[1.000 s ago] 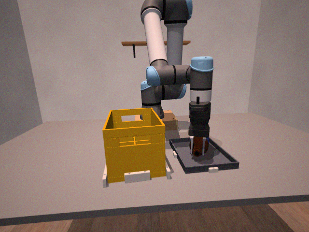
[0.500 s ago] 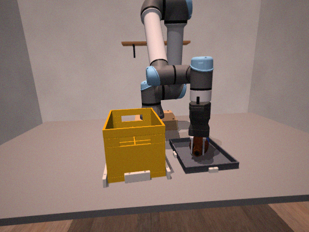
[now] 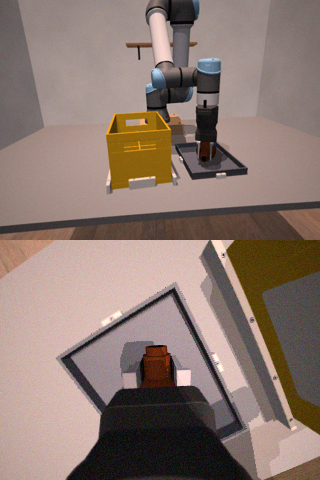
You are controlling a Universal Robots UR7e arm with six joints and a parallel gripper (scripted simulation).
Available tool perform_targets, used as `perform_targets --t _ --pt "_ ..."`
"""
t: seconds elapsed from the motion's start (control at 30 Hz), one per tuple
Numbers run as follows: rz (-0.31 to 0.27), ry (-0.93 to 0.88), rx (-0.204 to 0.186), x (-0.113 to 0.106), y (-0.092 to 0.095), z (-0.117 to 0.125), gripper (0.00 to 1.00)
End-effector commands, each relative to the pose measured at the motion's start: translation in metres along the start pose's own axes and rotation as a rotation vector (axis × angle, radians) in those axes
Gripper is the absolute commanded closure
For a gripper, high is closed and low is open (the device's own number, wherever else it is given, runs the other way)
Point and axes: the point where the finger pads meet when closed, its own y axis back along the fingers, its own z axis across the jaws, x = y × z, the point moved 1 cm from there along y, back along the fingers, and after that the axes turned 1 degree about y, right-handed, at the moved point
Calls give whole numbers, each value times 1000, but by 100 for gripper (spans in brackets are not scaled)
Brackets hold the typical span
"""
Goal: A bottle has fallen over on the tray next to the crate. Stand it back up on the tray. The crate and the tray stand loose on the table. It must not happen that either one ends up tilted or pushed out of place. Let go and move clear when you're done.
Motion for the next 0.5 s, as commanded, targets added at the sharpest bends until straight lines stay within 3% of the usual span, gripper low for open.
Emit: perform_targets --t 0.0,0.47 --pt "-2 -1 0 -1 0 1 100" --pt "2 -1 2 1 5 0 100"
